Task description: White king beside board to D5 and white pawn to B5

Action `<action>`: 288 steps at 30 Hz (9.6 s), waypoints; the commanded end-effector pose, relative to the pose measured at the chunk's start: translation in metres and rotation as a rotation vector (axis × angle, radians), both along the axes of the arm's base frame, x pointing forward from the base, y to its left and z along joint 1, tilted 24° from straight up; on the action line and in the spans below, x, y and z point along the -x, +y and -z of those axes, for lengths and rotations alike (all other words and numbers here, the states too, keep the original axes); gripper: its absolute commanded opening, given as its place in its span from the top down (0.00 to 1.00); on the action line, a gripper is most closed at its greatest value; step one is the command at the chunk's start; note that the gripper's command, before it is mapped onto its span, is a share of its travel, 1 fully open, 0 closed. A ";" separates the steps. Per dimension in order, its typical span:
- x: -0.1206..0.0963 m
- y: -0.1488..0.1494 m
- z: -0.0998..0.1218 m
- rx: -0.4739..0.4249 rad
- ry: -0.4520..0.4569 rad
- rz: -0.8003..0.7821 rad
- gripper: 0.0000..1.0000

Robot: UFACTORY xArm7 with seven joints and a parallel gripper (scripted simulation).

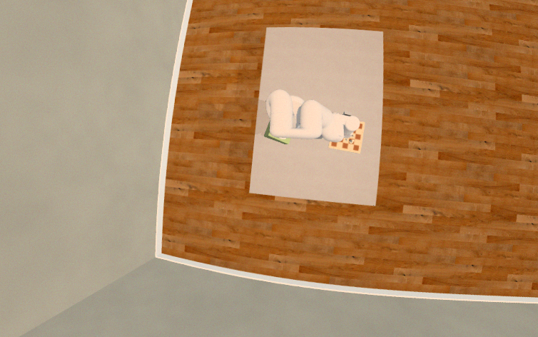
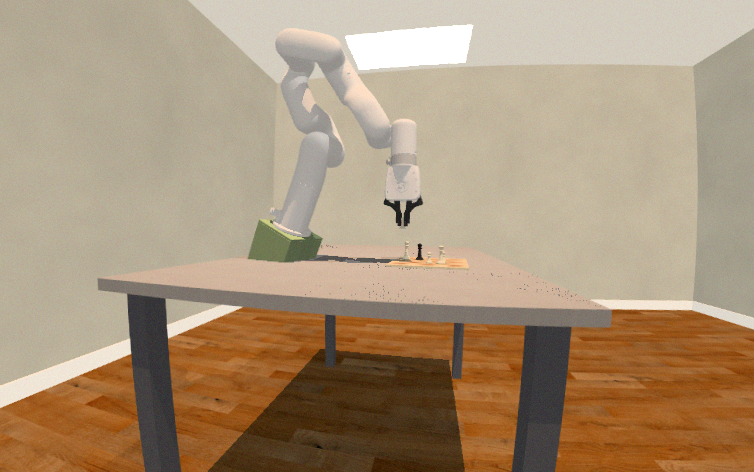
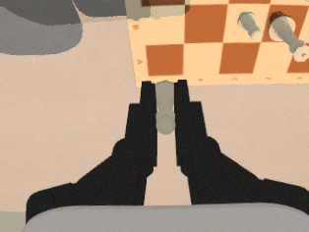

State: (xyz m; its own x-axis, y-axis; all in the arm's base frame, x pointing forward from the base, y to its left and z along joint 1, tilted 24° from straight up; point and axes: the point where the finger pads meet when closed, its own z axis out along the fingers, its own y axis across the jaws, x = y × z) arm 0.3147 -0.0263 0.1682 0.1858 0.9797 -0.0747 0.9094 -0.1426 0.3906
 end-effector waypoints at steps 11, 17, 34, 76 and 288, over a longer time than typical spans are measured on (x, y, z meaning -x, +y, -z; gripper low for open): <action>-0.011 -0.004 0.023 0.000 -0.003 0.000 1.00; -0.022 -0.008 0.050 0.000 -0.003 0.000 1.00; -0.036 -0.014 0.086 0.000 -0.003 0.000 1.00; -0.036 -0.014 0.086 0.000 -0.003 0.000 1.00; 0.025 0.009 -0.064 -0.001 -0.003 0.001 0.00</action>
